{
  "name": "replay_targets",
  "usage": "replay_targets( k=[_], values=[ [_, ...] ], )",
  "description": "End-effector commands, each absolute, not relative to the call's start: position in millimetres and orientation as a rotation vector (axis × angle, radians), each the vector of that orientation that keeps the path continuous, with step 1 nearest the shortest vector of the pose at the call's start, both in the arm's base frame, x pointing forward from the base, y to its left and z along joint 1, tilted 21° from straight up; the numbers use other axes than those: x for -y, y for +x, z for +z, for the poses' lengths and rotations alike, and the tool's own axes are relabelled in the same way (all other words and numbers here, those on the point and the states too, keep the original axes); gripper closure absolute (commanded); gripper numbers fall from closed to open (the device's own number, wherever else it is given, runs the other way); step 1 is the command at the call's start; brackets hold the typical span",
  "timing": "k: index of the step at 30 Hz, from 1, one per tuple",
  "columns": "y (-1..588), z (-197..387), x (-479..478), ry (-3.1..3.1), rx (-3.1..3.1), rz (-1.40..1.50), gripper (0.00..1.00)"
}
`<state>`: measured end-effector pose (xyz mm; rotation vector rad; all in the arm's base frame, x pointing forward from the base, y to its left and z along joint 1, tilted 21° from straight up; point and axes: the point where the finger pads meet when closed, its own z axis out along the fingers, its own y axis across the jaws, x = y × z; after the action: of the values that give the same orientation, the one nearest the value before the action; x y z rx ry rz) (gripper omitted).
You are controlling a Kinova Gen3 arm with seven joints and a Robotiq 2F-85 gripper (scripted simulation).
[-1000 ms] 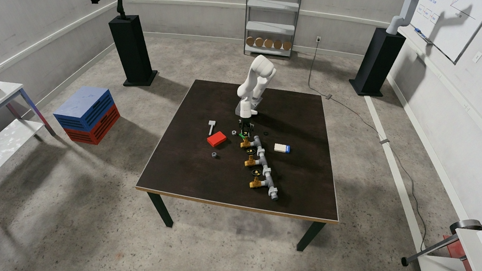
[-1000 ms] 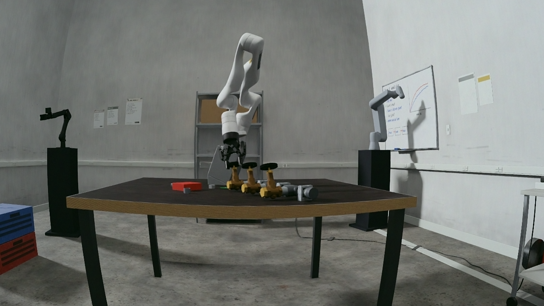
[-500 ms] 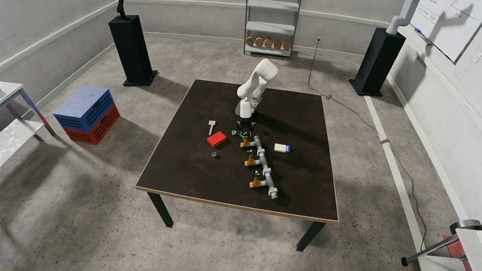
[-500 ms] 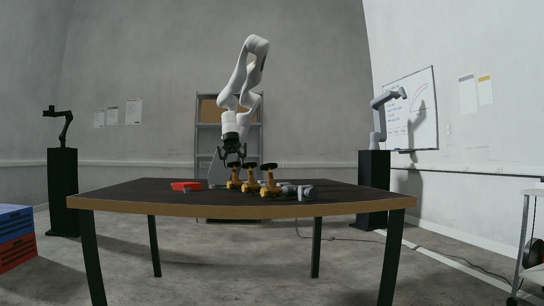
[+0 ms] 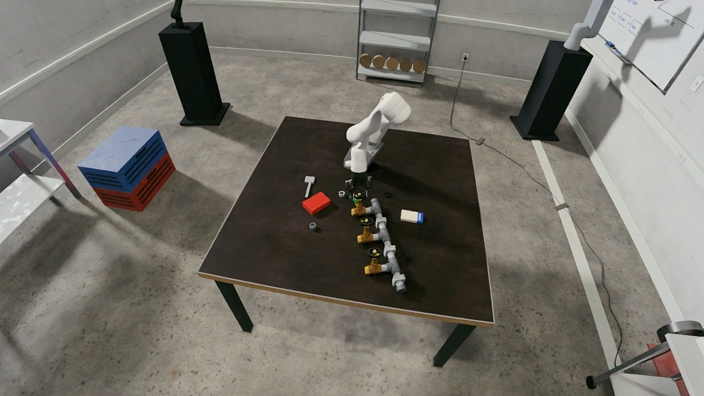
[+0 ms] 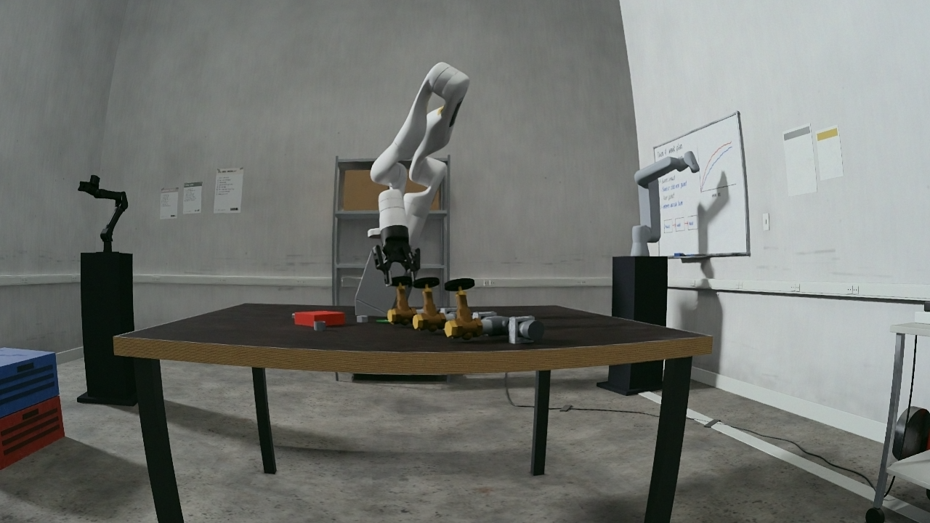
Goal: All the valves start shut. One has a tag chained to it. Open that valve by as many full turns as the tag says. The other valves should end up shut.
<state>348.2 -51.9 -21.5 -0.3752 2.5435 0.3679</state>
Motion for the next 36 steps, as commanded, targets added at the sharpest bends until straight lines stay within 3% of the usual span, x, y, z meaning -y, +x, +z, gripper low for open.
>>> replay_targets(
  k=[1, 36],
  values=[
    [348.4, -21.2, 52.1, -0.491, -2.5, 0.317, 0.32],
    [348.4, -21.2, 52.1, -1.365, -2.115, 0.014, 0.32]
  ],
)
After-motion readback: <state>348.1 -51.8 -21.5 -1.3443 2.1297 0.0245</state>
